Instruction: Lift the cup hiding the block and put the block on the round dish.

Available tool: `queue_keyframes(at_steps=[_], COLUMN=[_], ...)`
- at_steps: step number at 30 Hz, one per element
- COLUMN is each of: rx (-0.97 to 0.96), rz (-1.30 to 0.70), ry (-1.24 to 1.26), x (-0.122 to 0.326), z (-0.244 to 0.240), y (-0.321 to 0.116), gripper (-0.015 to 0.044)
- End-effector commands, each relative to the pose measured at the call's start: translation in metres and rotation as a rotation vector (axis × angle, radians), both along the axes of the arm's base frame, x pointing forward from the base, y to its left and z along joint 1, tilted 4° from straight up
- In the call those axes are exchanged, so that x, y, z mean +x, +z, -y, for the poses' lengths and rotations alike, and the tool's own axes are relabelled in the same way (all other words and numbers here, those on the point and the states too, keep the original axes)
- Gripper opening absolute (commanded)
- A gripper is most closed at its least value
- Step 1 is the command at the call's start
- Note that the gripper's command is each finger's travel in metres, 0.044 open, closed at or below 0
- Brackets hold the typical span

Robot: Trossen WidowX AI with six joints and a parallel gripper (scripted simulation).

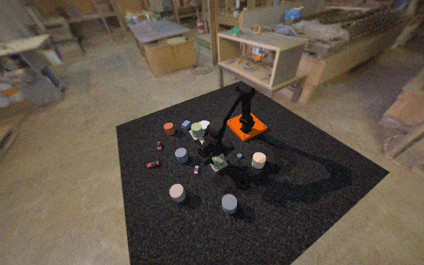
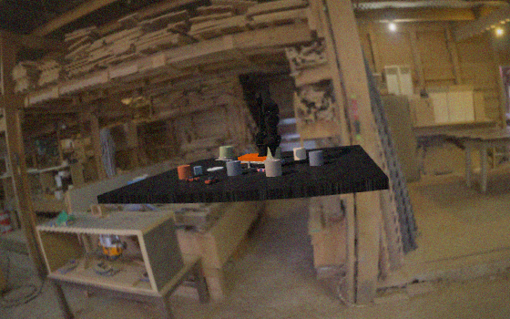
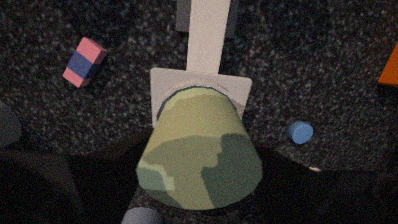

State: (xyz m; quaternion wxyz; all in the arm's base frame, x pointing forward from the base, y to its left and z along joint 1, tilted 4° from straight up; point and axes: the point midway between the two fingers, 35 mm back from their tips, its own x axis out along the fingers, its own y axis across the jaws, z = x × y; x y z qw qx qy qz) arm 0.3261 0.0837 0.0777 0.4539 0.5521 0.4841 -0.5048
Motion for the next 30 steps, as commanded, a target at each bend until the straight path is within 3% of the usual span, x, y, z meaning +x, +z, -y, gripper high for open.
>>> queue_keyframes(at_steps=[1, 30], rx=[-0.001, -0.001], rz=[0.012, 0.012], ry=[-0.002, -0.002], x=[0.004, 0.007], z=[0.0, 0.002], y=[0.009, 0.046], gripper=[0.0, 0.0])
